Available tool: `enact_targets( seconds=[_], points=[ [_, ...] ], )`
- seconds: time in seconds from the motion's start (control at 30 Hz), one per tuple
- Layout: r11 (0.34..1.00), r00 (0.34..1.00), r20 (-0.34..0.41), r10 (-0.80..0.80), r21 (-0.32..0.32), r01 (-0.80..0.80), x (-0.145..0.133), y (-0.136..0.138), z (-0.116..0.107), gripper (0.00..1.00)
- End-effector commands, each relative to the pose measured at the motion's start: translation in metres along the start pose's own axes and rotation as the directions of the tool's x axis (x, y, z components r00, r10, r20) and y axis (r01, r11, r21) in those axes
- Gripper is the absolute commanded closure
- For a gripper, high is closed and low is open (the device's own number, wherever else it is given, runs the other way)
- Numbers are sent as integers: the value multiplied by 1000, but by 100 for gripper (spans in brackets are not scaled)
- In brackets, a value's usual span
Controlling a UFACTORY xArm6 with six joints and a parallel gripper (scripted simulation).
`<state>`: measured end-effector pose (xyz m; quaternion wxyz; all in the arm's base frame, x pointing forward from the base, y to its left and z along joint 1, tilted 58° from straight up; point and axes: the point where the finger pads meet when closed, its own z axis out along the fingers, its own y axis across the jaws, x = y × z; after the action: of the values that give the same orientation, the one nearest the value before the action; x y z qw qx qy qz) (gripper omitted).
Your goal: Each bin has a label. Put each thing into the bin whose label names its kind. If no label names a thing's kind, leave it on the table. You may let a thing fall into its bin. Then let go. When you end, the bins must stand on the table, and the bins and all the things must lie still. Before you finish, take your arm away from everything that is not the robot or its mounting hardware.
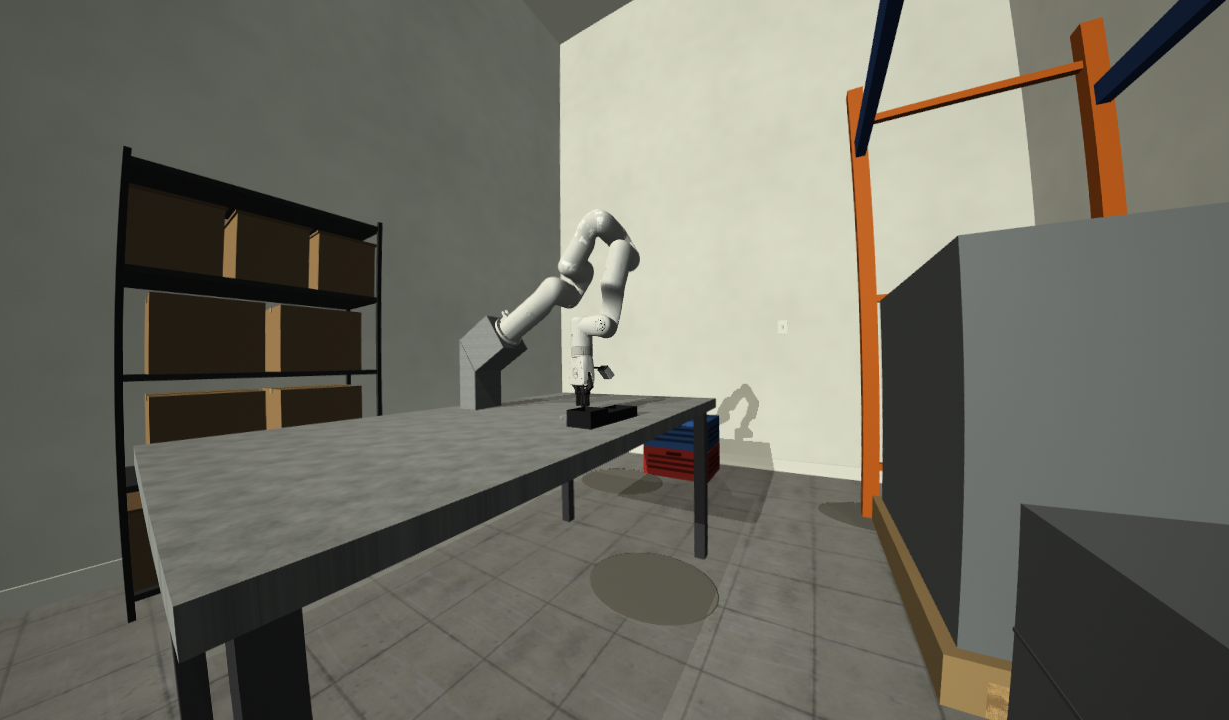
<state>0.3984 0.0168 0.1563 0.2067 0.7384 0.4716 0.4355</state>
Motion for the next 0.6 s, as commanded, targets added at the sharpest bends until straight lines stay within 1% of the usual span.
enact_targets(
  seconds=[0.0,0.3,0.57],
  points=[
    [1000,1000,1,0,-1,0,1,0,14,72],
    [1000,1000,1,0,-1,0,1,0,15,72],
    [1000,1000,1,0,-1,0,0,0,26,72]
  ],
)
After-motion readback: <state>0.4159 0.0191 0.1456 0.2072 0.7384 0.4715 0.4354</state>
